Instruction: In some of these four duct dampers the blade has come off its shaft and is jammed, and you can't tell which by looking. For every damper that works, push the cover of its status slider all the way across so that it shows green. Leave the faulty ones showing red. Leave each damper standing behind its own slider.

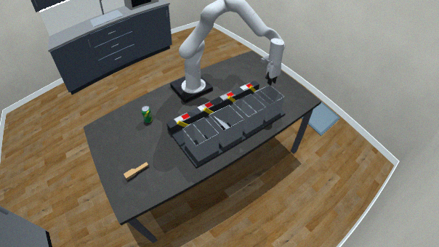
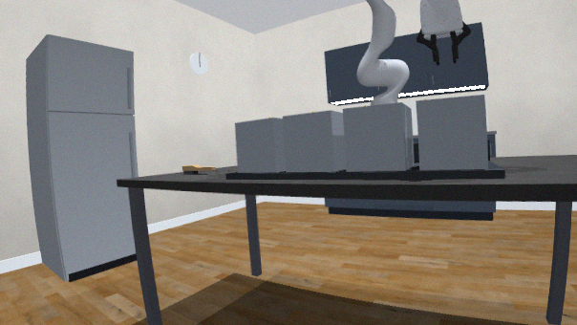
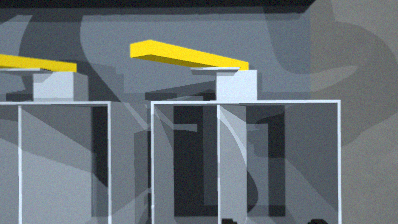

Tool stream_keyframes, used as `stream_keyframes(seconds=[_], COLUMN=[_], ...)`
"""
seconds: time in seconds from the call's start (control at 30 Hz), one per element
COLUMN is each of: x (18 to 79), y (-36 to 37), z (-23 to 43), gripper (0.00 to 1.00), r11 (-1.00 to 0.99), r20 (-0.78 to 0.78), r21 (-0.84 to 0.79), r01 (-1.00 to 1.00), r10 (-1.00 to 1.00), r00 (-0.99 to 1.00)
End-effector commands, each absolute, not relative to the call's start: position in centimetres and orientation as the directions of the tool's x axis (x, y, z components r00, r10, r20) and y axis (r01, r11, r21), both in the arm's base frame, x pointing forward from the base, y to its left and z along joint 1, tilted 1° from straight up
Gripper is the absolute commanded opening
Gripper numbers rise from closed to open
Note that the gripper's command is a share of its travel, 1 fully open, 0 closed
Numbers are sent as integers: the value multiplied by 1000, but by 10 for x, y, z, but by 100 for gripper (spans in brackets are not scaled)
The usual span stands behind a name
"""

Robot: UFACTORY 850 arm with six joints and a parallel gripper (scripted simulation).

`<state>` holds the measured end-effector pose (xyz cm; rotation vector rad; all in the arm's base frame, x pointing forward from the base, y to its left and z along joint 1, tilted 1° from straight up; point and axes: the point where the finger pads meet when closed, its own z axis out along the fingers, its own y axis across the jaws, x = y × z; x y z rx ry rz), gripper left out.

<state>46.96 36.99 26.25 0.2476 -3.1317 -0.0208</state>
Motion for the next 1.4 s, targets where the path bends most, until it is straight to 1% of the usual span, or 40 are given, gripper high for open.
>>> stream_keyframes(seconds=[0.0,0.27,0.3,1.37], x=[470,470,470,470], y=[370,370,370,370], z=[264,264,264,264], gripper=[39,39,0,0], r11=[987,987,987,987], r20=[-3,-3,-3,-3], r21=[14,14,14,14], r01=[-157,-157,-157,-157], r10=[-157,-157,-157,-157], r00=[-988,-988,-988,-988])
